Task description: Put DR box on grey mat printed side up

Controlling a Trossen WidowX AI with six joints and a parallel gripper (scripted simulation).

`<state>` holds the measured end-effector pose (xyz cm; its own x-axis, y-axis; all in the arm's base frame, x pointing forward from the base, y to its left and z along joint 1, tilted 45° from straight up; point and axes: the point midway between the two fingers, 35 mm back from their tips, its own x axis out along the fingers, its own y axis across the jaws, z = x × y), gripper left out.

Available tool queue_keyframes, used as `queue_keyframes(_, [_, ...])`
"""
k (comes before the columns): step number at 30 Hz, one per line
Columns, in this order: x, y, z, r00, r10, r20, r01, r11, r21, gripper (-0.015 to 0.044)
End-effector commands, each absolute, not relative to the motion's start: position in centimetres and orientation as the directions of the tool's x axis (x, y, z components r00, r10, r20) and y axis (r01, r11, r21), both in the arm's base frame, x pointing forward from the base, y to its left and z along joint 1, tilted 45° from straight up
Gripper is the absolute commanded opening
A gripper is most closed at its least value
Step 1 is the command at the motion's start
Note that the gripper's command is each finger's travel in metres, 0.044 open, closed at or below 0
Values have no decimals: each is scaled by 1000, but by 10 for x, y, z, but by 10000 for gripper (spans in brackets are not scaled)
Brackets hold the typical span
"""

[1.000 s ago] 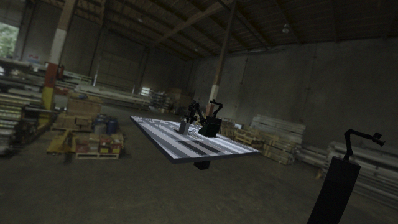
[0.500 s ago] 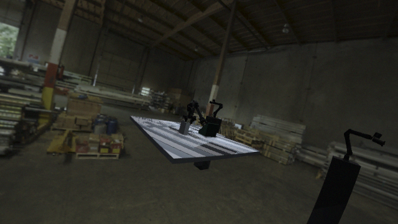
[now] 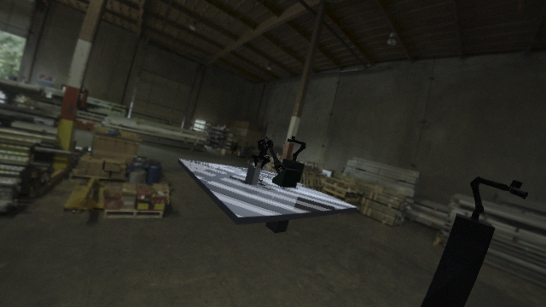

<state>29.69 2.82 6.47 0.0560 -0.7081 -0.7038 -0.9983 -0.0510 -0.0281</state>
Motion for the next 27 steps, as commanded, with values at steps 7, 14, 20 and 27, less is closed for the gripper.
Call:
queue_keyframes(7, [297,28,65,58,-707,-704,-998,-53,-29,242])
queue_keyframes(14, [297,28,65,58,-707,-704,-998,-53,-29,242])
queue_keyframes(20, [300,30,66,41,-707,-706,-999,-40,-19,242])
queue_keyframes(27, [308,35,70,-7,-704,-710,-1000,-1,11,242])
